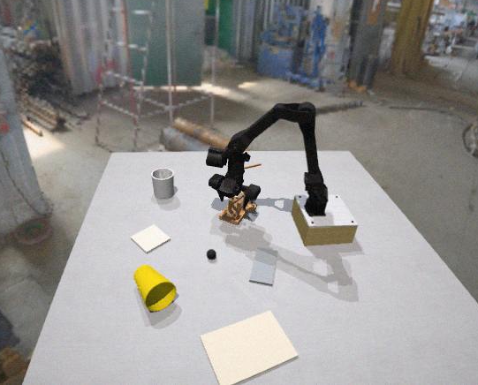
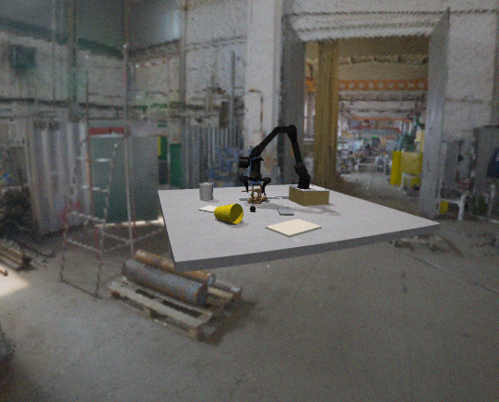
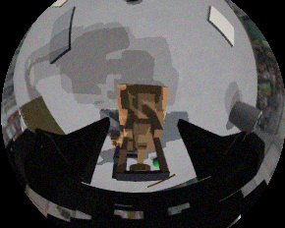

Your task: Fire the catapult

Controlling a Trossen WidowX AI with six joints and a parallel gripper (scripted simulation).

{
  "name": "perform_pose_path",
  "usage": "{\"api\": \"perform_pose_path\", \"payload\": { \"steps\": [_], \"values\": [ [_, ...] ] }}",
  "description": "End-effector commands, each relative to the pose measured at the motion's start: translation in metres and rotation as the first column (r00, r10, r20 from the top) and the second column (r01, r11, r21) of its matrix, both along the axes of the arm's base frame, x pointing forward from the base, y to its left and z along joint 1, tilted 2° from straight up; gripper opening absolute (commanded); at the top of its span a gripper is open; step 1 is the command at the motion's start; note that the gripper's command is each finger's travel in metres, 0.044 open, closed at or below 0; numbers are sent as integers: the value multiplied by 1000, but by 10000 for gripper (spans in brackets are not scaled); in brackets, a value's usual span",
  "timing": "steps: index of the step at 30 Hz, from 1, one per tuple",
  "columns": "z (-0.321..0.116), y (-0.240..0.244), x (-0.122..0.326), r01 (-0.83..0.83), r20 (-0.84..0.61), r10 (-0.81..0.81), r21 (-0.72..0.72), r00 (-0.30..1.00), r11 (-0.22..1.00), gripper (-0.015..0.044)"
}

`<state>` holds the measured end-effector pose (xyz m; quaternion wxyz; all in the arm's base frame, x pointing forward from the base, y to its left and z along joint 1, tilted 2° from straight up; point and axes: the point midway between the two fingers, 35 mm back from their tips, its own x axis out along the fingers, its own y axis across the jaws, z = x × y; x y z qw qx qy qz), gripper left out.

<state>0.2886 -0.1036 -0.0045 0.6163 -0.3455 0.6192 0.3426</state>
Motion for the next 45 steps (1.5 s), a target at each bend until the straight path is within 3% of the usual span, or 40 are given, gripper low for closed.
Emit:
{"api": "perform_pose_path", "payload": {
  "steps": [1,15,26,32,36,42,45],
  "values": [
    [-9,-1,-1,6,-8,-6,-2,1000,1000,440],
    [-26,0,-3,6,-9,-6,-2,1000,1000,440],
    [-22,0,-2,0,-3,0,1,1000,1000,151],
    [-22,0,-2,0,-3,0,1,1000,1000,111],
    [16,1,-1,0,-4,0,2,1000,1000,6],
    [27,1,-1,6,-5,-6,2,1000,1000,0],
    [27,1,-1,85,-5,-85,1,996,996,0]
  ]
}}
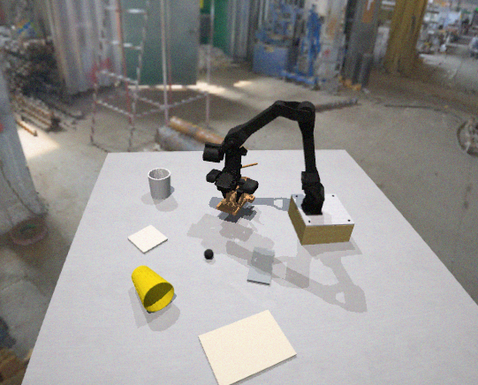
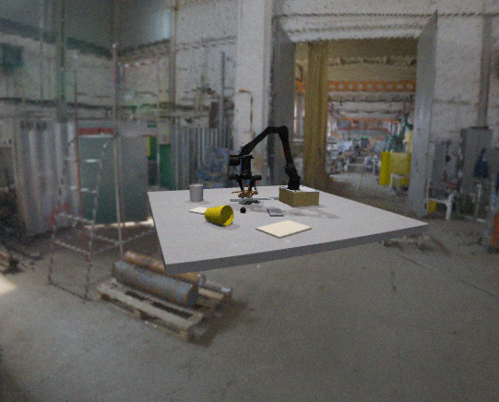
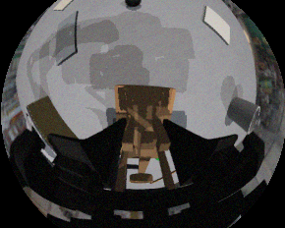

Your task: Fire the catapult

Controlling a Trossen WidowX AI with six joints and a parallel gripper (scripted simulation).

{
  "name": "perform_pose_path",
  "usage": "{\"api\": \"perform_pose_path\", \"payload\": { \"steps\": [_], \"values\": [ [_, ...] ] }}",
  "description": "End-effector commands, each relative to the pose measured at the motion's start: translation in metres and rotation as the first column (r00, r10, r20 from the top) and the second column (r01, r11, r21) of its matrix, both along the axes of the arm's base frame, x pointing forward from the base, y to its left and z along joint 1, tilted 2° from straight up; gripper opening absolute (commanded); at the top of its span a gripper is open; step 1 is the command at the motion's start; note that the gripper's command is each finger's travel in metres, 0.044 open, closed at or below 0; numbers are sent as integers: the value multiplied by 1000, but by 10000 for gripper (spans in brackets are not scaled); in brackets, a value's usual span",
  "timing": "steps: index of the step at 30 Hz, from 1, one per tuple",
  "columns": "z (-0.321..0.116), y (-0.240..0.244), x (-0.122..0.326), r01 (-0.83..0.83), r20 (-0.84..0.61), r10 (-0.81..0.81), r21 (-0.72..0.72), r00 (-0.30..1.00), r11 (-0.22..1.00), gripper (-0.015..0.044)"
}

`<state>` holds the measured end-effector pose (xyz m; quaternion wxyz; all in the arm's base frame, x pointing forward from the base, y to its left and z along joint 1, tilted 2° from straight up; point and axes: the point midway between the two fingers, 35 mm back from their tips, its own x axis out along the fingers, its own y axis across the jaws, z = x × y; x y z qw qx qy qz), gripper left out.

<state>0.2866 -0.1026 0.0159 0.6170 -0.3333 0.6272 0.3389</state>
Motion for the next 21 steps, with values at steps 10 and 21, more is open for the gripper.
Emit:
{"api": "perform_pose_path", "payload": {
  "steps": [10,21],
  "values": [
    [5,-3,4,396,12,-396,-9,918,918,0],
    [4,-16,14,646,16,-646,-13,763,763,0]
  ]
}}
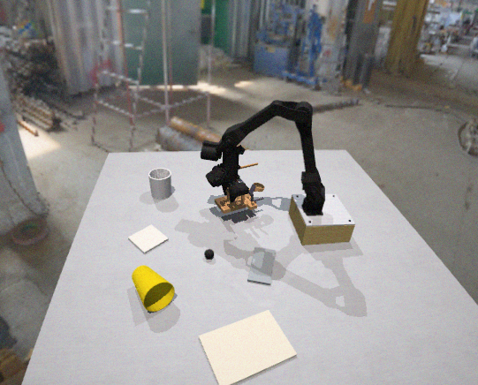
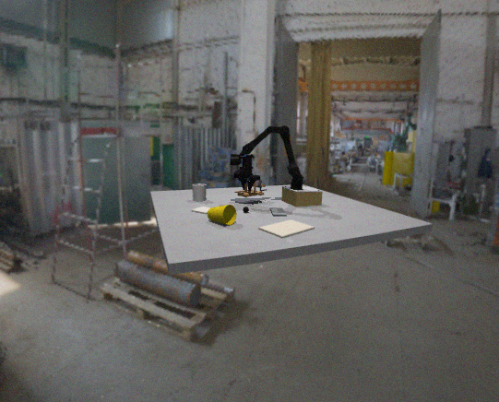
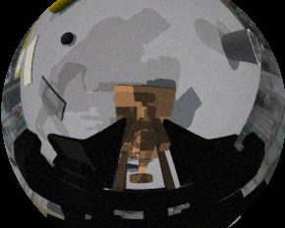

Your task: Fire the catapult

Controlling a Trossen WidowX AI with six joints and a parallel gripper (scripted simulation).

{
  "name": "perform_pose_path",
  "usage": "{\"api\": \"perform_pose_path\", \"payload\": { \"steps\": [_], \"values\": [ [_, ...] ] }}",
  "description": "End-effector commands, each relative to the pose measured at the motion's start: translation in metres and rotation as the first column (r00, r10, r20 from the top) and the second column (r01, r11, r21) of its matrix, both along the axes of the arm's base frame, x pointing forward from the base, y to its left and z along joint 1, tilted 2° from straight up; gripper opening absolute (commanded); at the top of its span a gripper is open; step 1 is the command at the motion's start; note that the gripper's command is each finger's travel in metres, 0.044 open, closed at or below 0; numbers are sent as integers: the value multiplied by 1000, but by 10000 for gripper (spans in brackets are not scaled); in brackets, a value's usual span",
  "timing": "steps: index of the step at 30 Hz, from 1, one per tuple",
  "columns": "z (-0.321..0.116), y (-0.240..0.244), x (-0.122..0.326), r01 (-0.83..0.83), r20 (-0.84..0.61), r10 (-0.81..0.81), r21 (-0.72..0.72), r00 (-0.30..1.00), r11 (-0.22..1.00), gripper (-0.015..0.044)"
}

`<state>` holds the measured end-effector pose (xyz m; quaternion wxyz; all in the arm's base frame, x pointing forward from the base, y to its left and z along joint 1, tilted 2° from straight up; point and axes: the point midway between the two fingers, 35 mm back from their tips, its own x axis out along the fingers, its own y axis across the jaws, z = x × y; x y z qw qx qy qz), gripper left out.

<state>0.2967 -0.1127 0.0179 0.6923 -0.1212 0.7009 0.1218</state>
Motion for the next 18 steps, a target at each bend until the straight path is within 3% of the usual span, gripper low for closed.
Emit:
{"api": "perform_pose_path", "payload": {
  "steps": [1,18],
  "values": [
    [2,-7,5,58,4,-57,-8,998,998,0],
    [-15,-8,6,58,4,-58,-9,998,998,0]
  ]
}}
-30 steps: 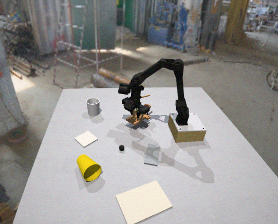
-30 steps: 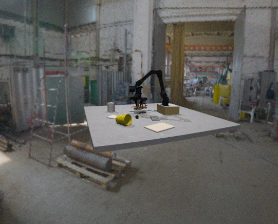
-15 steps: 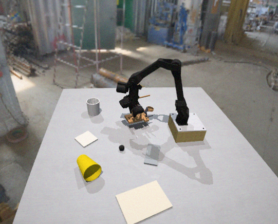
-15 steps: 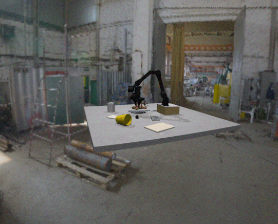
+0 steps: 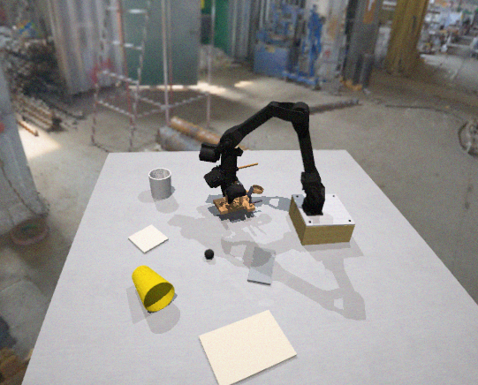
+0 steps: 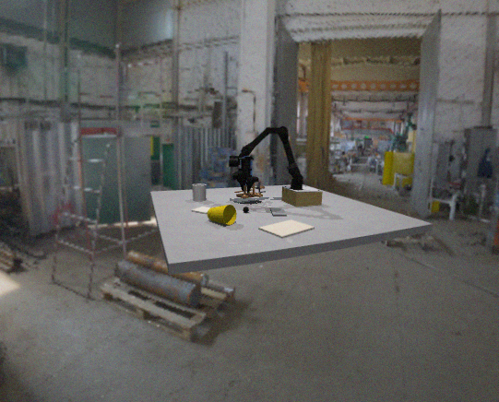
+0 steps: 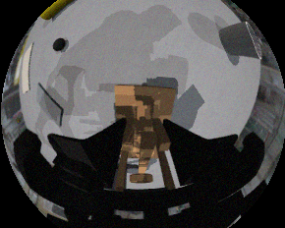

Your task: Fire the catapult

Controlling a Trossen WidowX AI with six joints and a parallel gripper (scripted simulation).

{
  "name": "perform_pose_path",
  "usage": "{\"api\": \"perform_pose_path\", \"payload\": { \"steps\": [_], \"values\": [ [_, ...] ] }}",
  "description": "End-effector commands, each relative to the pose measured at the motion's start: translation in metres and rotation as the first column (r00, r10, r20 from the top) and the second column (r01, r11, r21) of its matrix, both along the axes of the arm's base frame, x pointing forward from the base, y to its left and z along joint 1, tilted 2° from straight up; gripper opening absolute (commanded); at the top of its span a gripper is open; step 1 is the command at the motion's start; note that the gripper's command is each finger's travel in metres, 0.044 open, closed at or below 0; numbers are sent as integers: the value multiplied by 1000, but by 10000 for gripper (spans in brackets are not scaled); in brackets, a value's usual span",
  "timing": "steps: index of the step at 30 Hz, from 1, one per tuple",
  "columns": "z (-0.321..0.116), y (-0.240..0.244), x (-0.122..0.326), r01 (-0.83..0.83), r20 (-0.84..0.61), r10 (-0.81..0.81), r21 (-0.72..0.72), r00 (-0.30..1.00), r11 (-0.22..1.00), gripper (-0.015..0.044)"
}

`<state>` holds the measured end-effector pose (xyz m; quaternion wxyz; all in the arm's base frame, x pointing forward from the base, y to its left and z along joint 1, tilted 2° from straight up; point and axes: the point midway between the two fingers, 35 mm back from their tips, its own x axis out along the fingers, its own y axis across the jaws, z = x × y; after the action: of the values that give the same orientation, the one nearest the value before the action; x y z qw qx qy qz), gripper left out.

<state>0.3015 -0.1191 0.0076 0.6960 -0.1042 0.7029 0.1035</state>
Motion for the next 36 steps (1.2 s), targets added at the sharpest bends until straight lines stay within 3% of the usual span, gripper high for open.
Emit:
{"api": "perform_pose_path", "payload": {
  "steps": [1,26,36],
  "values": [
    [-6,-2,1,7,1,-7,-7,1000,1000,0],
    [-33,-1,-1,4,-1,-4,0,1000,1000,0],
    [-33,-1,-1,4,-1,-4,0,1000,1000,262]
  ]
}}
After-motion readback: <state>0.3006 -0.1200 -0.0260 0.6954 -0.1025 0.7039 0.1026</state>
